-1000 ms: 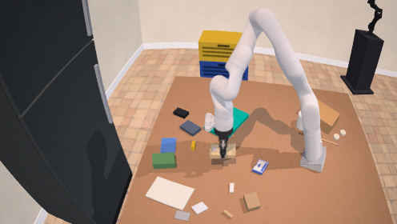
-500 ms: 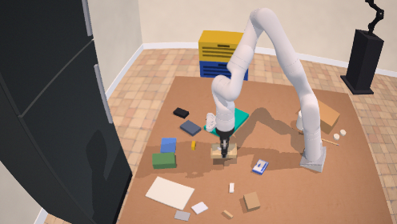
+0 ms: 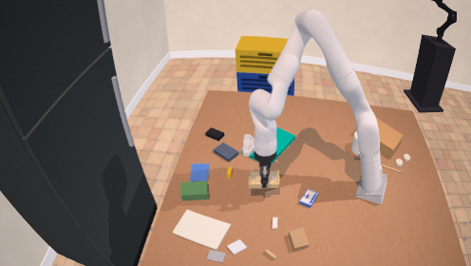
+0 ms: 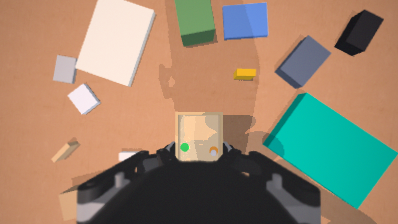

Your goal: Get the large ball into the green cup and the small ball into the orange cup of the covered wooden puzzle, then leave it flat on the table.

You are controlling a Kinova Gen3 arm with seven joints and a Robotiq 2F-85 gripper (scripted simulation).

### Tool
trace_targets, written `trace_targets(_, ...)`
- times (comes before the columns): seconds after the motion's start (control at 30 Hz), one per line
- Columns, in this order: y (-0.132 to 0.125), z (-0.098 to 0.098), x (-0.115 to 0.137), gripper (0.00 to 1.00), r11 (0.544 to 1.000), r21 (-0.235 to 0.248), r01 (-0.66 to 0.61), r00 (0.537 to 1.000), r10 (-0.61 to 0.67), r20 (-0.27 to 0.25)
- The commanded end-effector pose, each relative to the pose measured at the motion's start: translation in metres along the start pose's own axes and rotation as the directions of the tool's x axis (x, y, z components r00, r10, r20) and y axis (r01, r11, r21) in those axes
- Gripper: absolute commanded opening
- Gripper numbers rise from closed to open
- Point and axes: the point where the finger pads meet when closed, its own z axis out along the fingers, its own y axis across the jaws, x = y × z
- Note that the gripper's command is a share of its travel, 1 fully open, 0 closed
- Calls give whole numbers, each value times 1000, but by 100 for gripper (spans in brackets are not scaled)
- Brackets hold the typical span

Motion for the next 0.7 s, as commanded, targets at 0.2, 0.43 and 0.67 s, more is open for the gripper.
trace_targets(0.2, 1, -1, 0, 72, 1000, -1, -1, 1000, 1, -20)
trace_targets(0.43, 1, -1, 0, 72, 1000, 5, -1, 1000, 1, -25)
trace_targets(0.67, 0, -1, 0, 72, 1000, -14, -2, 1000, 1, -25)
